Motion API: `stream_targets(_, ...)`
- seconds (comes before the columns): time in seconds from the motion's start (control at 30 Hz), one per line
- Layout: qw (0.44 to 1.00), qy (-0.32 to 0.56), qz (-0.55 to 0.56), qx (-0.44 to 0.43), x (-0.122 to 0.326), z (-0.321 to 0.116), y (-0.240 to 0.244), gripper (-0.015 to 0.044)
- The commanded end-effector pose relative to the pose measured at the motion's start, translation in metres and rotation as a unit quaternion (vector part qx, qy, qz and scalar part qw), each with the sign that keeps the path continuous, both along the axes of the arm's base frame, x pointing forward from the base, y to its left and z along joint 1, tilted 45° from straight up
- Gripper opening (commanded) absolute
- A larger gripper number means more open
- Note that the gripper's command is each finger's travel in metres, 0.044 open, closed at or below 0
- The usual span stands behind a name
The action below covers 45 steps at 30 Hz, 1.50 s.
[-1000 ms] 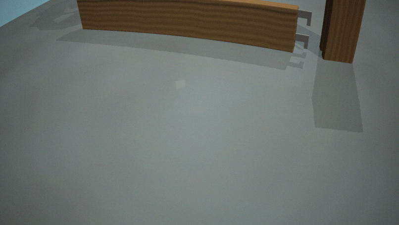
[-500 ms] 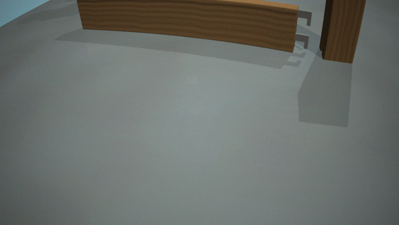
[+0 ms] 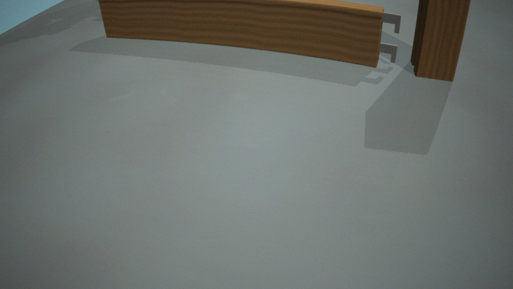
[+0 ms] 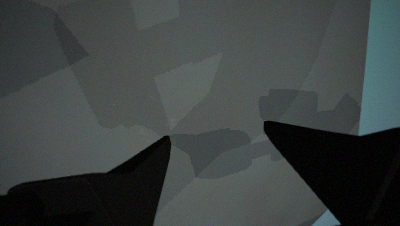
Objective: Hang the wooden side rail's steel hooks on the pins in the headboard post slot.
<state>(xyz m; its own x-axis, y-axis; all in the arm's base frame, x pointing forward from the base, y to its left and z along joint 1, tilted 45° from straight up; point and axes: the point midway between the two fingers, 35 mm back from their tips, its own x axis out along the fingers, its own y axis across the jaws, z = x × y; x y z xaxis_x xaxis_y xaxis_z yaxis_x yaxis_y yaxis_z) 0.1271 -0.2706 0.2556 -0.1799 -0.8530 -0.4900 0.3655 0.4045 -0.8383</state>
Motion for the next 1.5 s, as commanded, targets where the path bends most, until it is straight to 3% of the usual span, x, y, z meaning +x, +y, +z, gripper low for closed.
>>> stream_targets(0.0, 0.999, -0.038, 0.035, -0.004, 0.028, -0.004, 0.001, 0.0440)
stream_targets(0.6, 0.921, -0.257, 0.292, -0.026, 0.195, -0.007, 0.047, 0.0440)
stream_targets(0.9, 0.882, -0.228, 0.412, 0.031, 0.256, -0.095, 0.130, 0.0440)
stream_targets(1.17, 0.828, -0.193, 0.520, 0.078, 0.268, -0.174, 0.223, 0.0440)
stream_targets(1.47, 0.743, -0.140, 0.642, 0.126, 0.228, -0.253, 0.327, 0.0440)
